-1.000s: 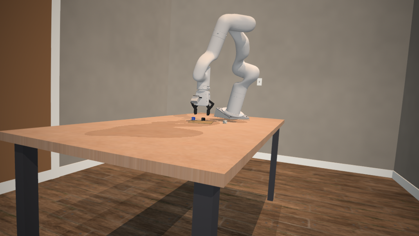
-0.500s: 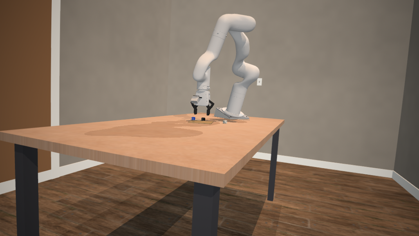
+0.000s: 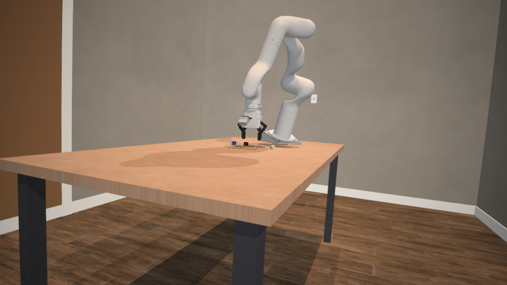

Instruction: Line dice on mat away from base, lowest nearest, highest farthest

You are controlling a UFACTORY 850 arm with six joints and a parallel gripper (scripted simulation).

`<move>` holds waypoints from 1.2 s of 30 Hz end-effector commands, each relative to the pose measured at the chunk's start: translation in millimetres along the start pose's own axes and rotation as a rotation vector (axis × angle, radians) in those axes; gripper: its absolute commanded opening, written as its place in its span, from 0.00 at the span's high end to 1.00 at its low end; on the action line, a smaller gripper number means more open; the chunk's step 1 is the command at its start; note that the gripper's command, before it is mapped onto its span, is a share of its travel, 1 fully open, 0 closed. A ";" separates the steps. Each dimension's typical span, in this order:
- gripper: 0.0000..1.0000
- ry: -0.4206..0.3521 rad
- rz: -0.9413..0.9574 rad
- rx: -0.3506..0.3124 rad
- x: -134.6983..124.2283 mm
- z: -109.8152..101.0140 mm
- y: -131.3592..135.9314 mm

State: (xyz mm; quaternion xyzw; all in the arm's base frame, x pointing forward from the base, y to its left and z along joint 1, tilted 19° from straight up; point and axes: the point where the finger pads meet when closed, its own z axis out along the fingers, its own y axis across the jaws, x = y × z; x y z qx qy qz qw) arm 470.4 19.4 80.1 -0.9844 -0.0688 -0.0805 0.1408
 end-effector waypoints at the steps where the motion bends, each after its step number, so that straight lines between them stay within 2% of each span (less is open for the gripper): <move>1: 0.00 -0.001 0.001 -0.002 7.6 -0.5 -27.7; 7: 0.00 -0.001 0.001 -0.002 19.3 -0.4 -78.5; 13: 0.00 -0.001 0.001 -0.002 26.7 -0.3 -110.5; 21: 0.00 -0.001 0.001 -0.002 29.0 -0.3 -120.7; 36: 0.00 -0.001 0.001 -0.002 29.0 -0.3 -120.9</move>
